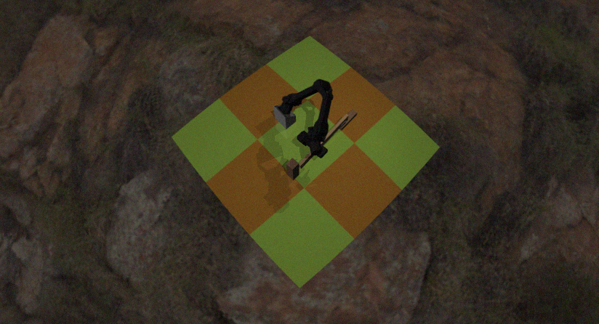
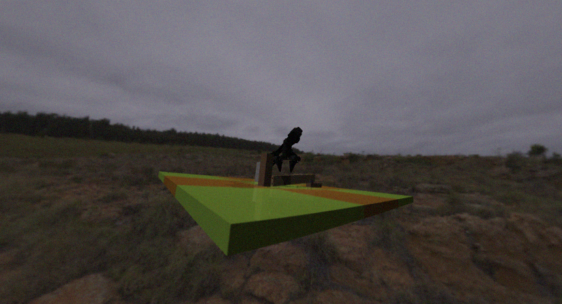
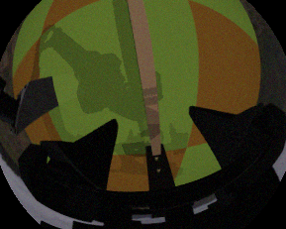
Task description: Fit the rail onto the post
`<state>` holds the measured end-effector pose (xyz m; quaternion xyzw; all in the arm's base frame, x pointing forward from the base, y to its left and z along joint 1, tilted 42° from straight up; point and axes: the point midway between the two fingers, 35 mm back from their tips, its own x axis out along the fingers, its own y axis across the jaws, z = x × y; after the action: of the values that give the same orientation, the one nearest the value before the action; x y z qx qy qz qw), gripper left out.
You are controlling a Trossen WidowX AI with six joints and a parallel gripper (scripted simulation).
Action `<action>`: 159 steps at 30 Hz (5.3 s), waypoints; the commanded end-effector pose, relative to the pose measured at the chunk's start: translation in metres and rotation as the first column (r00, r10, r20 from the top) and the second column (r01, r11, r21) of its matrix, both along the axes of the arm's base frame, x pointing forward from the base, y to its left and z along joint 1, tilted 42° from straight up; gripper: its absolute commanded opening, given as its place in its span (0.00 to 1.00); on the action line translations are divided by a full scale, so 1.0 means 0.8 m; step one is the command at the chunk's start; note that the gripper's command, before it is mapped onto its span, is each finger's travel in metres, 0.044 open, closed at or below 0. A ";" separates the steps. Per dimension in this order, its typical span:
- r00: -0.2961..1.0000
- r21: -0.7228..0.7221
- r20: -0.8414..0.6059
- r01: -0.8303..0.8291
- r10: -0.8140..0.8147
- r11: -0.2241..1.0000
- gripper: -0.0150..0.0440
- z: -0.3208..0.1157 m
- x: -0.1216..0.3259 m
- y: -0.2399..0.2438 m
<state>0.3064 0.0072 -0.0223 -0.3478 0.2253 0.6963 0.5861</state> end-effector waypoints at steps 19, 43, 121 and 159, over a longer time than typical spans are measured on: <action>1.000 -0.005 -0.019 0.004 -0.004 1.000 1.00 -0.031 0.000 0.023; 1.000 -0.001 -0.019 0.003 -0.003 1.000 1.00 -0.066 -0.005 0.055; 1.000 -0.002 -0.019 0.003 -0.003 1.000 0.25 -0.048 0.002 0.040; 1.000 -0.002 -0.019 0.003 -0.003 1.000 0.25 -0.043 0.001 0.034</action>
<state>0.3067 0.0344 -0.0559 -0.3415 0.2312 0.7006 0.5823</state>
